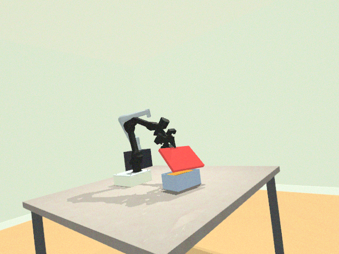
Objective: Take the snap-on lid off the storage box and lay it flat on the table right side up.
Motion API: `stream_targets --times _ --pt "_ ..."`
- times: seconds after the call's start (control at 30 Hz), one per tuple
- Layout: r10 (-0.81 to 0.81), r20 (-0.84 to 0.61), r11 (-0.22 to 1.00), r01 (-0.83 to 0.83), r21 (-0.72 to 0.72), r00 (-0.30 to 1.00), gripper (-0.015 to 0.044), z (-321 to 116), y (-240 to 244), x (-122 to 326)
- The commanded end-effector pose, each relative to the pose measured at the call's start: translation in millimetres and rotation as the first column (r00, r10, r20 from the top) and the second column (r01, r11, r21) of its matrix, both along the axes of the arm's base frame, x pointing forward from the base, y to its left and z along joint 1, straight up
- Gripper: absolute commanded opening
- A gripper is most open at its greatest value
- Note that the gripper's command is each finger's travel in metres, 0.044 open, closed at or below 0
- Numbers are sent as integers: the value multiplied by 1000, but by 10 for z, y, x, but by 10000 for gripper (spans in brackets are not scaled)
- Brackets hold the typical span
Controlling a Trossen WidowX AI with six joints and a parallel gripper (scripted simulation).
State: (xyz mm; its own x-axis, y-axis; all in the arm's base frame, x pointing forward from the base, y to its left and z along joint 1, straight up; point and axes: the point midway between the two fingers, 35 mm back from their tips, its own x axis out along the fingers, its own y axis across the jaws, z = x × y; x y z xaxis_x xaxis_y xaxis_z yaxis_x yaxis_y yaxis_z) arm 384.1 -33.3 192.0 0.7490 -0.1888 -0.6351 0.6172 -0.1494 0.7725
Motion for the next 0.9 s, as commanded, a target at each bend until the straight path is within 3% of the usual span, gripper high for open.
stream_targets --times 0.0,0.87 --pt "6 18 1000 -6 -1 1000 0 69 6 25" --pt "6 16 1000 -6 -5 1000 0 -12 -438 -175"
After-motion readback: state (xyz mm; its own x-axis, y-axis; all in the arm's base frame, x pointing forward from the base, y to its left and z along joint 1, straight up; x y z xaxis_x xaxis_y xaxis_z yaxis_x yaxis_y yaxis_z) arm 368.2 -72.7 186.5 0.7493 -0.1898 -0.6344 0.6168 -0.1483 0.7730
